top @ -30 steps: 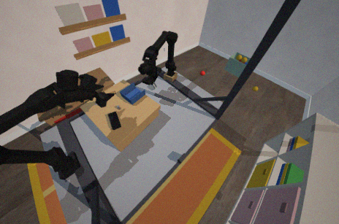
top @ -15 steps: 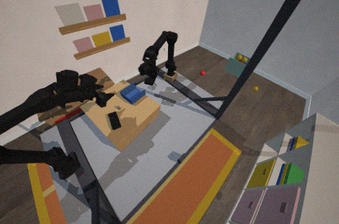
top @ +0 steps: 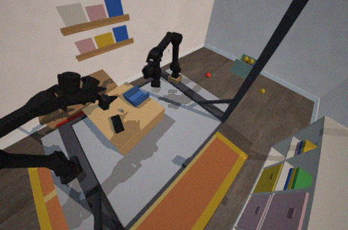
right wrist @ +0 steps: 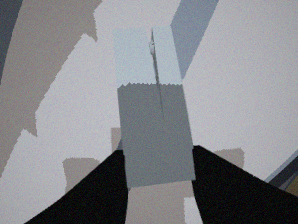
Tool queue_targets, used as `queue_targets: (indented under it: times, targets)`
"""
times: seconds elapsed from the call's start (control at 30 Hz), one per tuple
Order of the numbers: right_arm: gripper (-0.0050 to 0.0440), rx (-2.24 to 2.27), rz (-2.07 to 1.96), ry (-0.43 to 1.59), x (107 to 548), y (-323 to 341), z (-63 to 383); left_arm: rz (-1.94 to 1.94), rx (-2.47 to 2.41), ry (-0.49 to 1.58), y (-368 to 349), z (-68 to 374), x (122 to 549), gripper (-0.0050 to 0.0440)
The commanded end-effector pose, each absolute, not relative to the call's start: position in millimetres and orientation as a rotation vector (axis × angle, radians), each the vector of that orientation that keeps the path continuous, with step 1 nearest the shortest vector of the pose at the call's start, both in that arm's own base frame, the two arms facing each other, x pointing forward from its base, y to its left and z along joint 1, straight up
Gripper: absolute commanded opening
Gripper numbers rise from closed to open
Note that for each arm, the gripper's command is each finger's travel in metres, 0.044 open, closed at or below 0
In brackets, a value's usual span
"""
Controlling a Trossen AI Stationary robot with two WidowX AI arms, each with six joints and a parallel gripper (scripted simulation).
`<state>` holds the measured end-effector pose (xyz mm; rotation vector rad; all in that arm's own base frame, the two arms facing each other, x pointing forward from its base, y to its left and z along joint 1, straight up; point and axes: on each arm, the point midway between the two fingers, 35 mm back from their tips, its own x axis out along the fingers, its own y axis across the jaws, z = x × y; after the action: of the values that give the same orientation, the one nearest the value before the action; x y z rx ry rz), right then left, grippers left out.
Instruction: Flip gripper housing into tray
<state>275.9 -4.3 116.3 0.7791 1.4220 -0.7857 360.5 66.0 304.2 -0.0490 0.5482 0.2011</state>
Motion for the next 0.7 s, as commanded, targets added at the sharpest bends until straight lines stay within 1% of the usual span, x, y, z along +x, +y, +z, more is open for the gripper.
queue_targets:
  times: [0.0, 0.67]
  targets:
    - [0.0110, 0.737, -0.723, 1.426, 277.4, -3.5, 121.6, 0.200, -0.054, 0.521, 65.4, 313.9, 358.8, 0.0439]
    - [0.0110, 0.493, -0.484, 1.496, 277.0, -3.3, 121.6, 0.200, -0.054, 0.521, 65.4, 313.9, 358.8, 0.0439]
